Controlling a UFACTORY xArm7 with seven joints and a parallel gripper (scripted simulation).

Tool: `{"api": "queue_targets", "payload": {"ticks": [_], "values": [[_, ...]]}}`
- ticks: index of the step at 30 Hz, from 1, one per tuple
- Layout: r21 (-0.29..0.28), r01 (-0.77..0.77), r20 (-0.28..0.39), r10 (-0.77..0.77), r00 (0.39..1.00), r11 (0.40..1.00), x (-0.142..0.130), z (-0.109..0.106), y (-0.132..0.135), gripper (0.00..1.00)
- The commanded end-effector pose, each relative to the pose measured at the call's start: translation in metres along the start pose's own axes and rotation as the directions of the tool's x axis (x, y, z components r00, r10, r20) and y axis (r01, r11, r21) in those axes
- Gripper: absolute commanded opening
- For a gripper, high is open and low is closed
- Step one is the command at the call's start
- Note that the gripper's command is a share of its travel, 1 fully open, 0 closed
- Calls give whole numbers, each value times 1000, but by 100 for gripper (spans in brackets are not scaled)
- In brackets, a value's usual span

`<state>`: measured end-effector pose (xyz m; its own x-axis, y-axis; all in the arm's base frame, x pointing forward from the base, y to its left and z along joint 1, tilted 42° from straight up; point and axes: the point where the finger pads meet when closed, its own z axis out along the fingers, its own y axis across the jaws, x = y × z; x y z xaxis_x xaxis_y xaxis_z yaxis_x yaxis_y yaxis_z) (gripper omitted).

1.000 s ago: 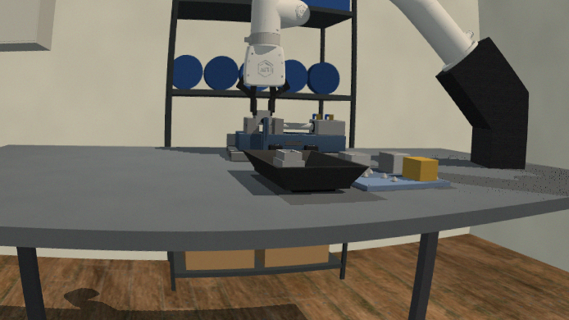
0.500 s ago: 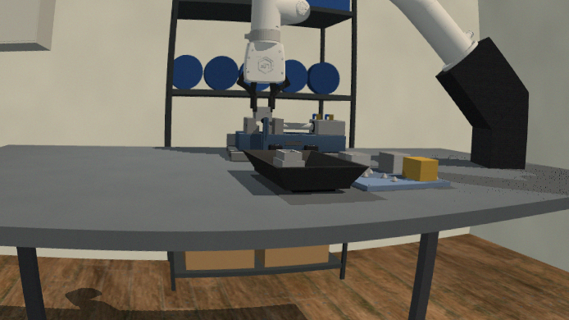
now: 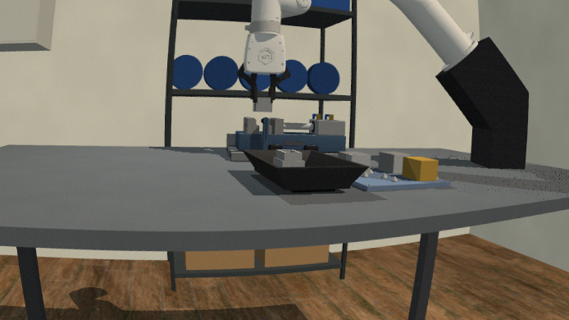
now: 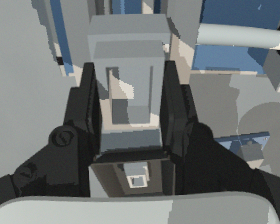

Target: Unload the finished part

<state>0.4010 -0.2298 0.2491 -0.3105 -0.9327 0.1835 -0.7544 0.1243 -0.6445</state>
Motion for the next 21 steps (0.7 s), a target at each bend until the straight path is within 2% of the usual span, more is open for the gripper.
{"api": "queue_targets", "payload": {"ticks": [1, 21], "values": [[1, 0, 0, 0, 1000, 1000, 0, -8, -1, 0], [1, 0, -1, 0, 1000, 1000, -1, -15, -1, 0]]}}
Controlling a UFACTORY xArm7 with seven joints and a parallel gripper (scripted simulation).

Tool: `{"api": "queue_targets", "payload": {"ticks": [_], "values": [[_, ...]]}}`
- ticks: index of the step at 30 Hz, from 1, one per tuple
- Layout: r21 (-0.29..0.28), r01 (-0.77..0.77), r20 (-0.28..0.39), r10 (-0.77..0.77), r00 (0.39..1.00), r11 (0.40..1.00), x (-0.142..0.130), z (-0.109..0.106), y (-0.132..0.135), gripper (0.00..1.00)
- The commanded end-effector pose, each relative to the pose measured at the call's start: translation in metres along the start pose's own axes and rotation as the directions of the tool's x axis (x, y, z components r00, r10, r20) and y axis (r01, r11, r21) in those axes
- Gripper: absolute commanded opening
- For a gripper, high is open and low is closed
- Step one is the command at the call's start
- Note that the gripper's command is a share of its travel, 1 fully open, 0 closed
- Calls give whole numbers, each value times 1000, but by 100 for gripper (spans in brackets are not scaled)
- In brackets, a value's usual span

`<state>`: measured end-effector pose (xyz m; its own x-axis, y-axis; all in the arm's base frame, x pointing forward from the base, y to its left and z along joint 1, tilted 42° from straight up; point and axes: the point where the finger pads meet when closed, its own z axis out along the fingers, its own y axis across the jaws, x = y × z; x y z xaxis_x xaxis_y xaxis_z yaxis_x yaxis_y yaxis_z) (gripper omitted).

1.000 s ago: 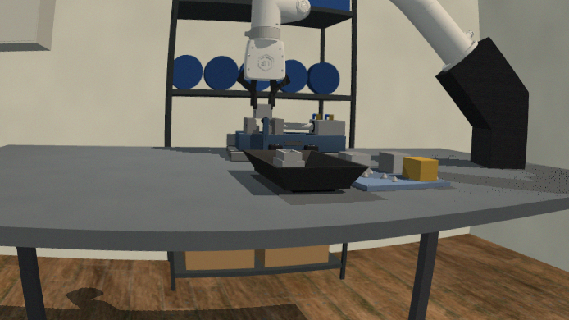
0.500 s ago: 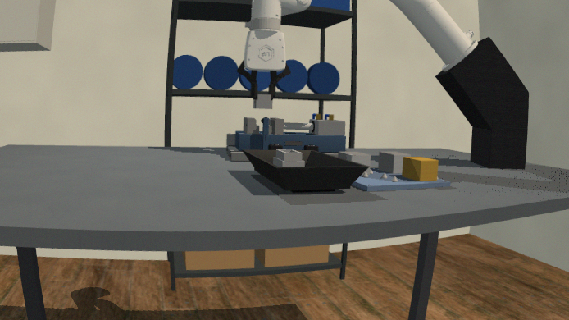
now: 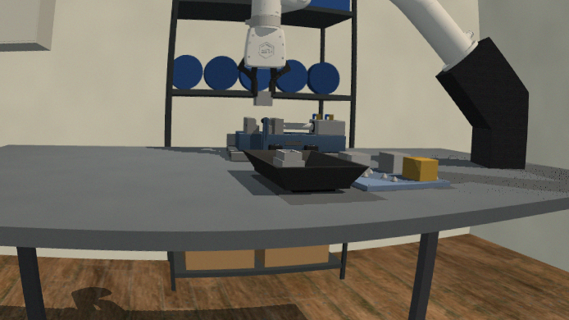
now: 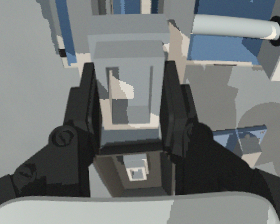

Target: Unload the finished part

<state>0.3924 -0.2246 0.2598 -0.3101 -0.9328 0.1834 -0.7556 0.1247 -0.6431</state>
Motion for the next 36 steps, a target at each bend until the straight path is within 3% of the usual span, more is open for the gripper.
{"api": "queue_targets", "payload": {"ticks": [1, 6, 14, 16, 18, 31, 33, 36], "values": [[2, 1, -2, -1, 1000, 1000, -1, -1, -2, 0], [-6, 10, -18, -10, 1000, 1000, -16, 1, -12, 0], [-17, 40, -61, -41, 997, 999, -79, 7, -40, 0], [-17, 40, -61, -41, 997, 999, -79, 7, -40, 0], [-17, 52, -71, -53, 996, 999, -110, 9, -47, 0], [-5, 83, -76, -83, 994, 997, -222, 13, -52, 0], [-5, 83, -76, -83, 994, 997, -222, 13, -52, 0], [0, 91, -69, -91, 994, 996, -261, 13, -46, 0]]}}
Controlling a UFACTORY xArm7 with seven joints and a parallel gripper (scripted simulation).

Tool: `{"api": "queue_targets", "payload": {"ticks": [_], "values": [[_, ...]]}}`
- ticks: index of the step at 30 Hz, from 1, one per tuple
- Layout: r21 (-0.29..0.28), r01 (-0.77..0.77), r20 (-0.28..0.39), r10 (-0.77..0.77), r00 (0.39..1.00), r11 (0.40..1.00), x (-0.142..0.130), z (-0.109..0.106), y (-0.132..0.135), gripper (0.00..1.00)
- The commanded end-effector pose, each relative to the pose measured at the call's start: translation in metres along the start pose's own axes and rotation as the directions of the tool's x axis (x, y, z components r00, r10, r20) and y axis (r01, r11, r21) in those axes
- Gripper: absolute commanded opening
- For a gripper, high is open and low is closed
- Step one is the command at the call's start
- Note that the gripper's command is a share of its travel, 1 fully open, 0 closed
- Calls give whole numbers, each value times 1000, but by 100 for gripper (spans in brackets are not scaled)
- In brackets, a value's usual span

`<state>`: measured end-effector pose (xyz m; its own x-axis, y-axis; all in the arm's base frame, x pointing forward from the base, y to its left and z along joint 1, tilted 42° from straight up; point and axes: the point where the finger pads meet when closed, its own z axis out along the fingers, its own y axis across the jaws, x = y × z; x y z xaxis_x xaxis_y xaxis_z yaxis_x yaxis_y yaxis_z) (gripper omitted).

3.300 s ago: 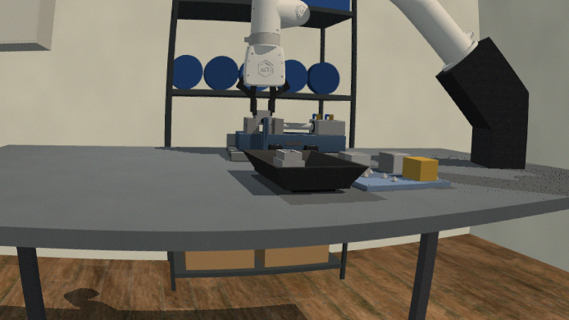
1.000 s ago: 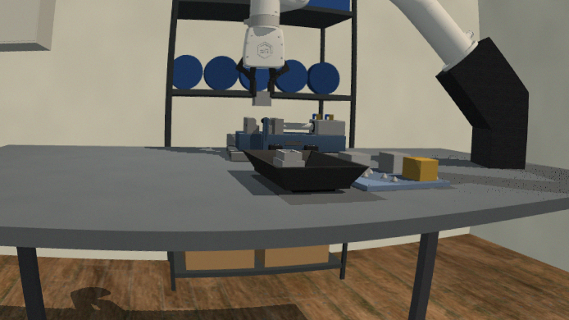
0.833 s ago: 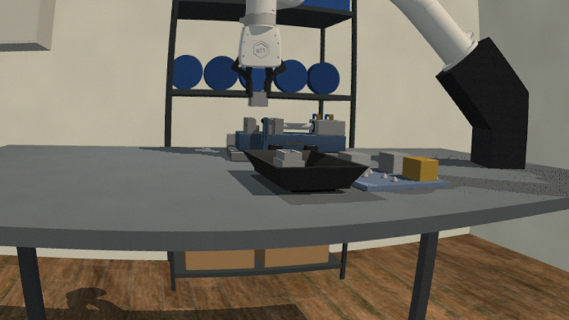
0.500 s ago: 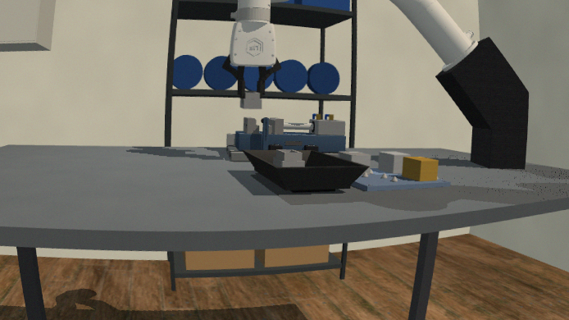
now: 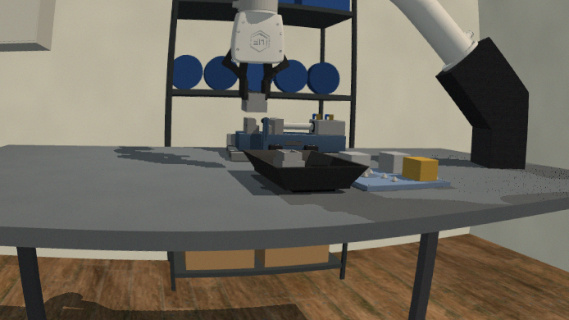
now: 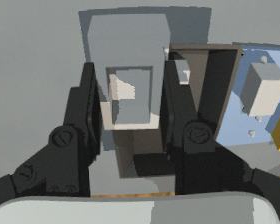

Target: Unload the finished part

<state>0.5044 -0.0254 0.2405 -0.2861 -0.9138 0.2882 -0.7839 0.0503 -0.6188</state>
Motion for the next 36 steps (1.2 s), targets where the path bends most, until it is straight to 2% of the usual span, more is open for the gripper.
{"api": "queue_targets", "payload": {"ticks": [1, 12, 14, 19, 23, 36], "values": [[11, 8, 3, -8, 1000, 1000, -43, -2, -1, 0], [17, 19, 40, -19, 999, 1000, -144, -15, 23, 0], [17, 19, 40, -19, 999, 1000, -144, -15, 23, 0], [15, 20, 64, -21, 998, 1000, -188, -24, 41, 0], [14, 20, 70, -21, 997, 1000, -199, -26, 46, 0], [14, 20, 70, -21, 997, 1000, -199, -26, 47, 0]]}}
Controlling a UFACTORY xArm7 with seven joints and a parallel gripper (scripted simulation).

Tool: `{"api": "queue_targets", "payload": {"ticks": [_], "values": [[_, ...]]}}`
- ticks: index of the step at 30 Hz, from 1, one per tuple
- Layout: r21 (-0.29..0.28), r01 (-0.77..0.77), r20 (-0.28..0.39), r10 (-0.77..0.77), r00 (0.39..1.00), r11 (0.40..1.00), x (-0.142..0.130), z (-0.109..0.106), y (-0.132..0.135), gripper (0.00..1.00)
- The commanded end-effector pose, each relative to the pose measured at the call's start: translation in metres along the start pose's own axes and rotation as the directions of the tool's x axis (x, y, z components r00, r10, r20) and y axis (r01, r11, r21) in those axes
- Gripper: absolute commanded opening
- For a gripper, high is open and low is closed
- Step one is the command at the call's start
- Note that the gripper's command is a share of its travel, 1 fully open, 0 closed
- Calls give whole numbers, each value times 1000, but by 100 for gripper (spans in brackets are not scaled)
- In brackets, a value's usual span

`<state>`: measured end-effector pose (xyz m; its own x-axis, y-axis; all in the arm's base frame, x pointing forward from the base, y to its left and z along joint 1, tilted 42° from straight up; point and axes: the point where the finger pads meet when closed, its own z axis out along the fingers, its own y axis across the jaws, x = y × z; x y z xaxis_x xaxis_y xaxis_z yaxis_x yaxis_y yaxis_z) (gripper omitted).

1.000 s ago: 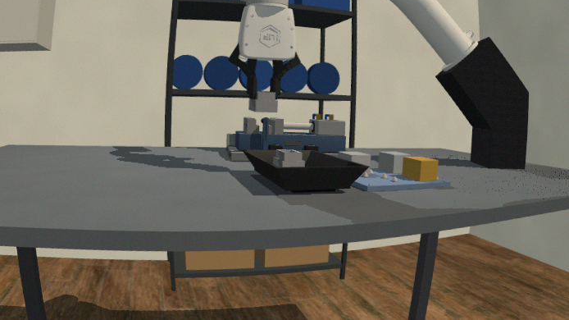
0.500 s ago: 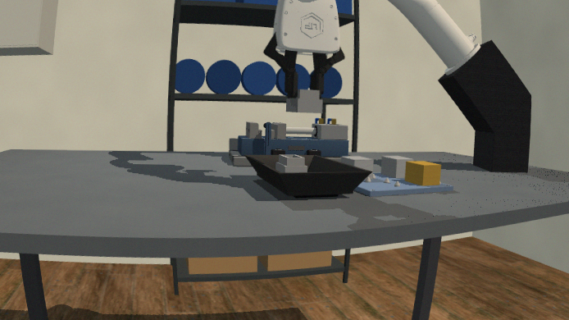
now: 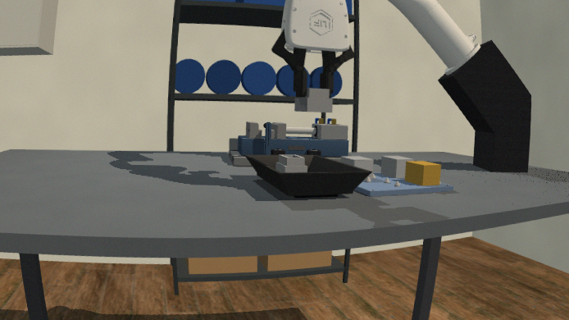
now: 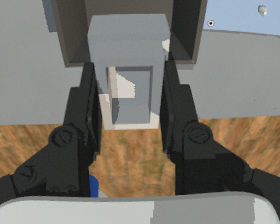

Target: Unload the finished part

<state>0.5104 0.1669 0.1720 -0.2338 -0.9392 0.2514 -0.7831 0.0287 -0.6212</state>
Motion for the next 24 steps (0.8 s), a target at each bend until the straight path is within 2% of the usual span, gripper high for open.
{"api": "queue_targets", "payload": {"ticks": [1, 24], "values": [[3, 1, 4, -1, 1000, 1000, -2, -2, -1, 0], [3, 2, 4, -2, 1000, 1000, -4, -3, -1, 0]]}}
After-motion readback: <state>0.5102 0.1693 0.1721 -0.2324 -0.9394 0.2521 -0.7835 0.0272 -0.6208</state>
